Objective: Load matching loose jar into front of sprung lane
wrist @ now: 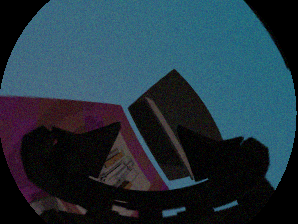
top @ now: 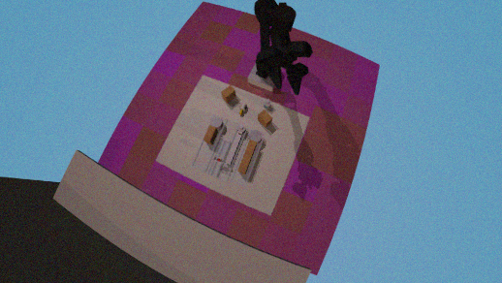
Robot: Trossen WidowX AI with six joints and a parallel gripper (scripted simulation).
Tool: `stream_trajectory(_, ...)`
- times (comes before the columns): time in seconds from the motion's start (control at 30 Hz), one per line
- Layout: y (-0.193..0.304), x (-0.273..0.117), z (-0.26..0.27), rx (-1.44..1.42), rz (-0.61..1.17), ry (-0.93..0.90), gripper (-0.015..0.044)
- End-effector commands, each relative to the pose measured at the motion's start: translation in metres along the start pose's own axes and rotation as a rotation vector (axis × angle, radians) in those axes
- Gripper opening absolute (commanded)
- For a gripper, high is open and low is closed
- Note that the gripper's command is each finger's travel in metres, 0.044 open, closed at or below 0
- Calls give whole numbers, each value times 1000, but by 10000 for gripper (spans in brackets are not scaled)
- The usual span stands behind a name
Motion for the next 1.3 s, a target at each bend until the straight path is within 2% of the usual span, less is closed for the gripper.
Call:
stream_trajectory(0.0,33,20,40,190,151,-151,440)
stream_trajectory(0.2,84,32,102,488,444,-326,440)
stream_trajectory(0.37,128,26,155,733,756,-413,440)
stream_trajectory(0.63,185,-15,229,1048,1341,-393,440)
stream_trajectory(0.7,192,-25,239,1083,1439,-369,440)
stream_trajectory(0.97,189,-26,243,1088,1452,-366,440)
stream_trajectory(1.27,208,-21,269,1088,1452,-366,440)
Point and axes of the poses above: the point midway between the two fingers, 35 mm back from their tips, its own x axis out along the fingers, its own z axis across the jaws, y = z × x, the point moved 7 cm from there along -x, back along the fingers, and after that the axes turned 6 degrees about -x, right-handed, at the moved point
